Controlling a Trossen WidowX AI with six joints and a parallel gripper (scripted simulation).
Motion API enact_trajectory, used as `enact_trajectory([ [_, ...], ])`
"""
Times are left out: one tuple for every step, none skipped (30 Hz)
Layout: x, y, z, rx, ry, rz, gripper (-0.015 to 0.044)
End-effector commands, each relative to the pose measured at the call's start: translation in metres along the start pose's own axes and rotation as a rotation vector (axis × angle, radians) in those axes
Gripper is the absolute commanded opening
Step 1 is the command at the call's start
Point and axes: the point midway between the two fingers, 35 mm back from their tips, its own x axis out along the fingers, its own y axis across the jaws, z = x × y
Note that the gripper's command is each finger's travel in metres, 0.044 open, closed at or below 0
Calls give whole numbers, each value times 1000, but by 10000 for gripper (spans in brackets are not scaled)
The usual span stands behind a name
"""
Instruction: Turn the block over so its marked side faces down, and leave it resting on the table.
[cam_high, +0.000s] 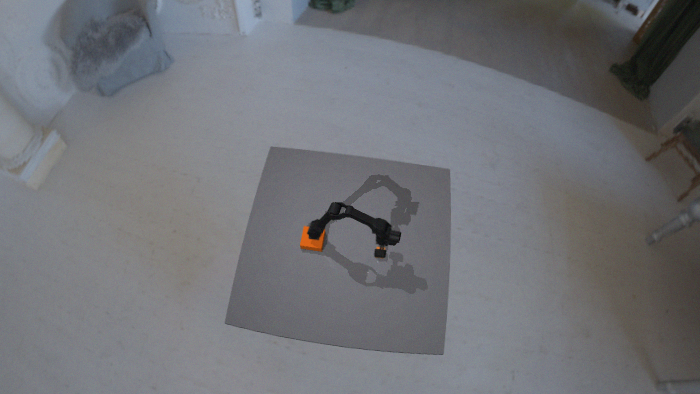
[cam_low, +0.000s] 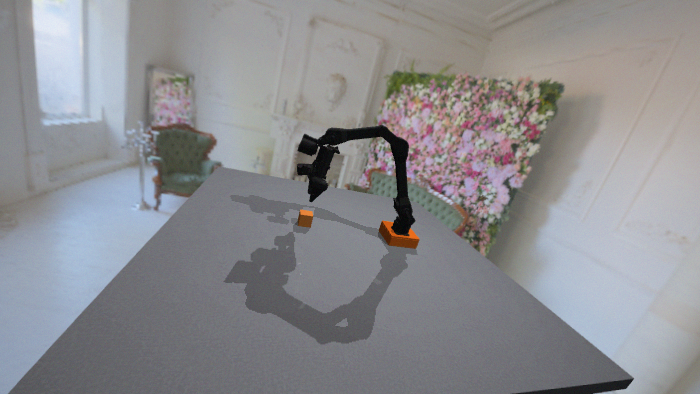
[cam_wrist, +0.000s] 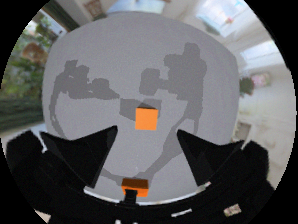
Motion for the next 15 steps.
enact_trajectory([
  [0, 1, 2, -11, 108, -3, 440],
  [-1, 1, 3, -12, 123, -3, 440],
  [-1, 1, 3, -12, 128, -4, 440],
  [-1, -1, 3, -12, 128, -4, 440],
  [-1, -1, 3, -12, 128, -4, 440],
  [-1, -1, 3, -12, 128, -4, 440],
  [1, -2, 3, -12, 128, -4, 440],
  [7, -2, 2, -12, 128, -4, 440],
  [17, -2, 1, -12, 128, -4, 440],
  [26, -2, 0, -12, 128, -4, 440],
  [32, -2, -1, -12, 128, -4, 440],
  [34, -2, -1, -12, 128, -4, 440],
  [34, -2, -1, -12, 128, -4, 440],
  [34, -2, -1, -12, 128, -4, 440],
  [34, -2, -1, -12, 128, -4, 440],
])
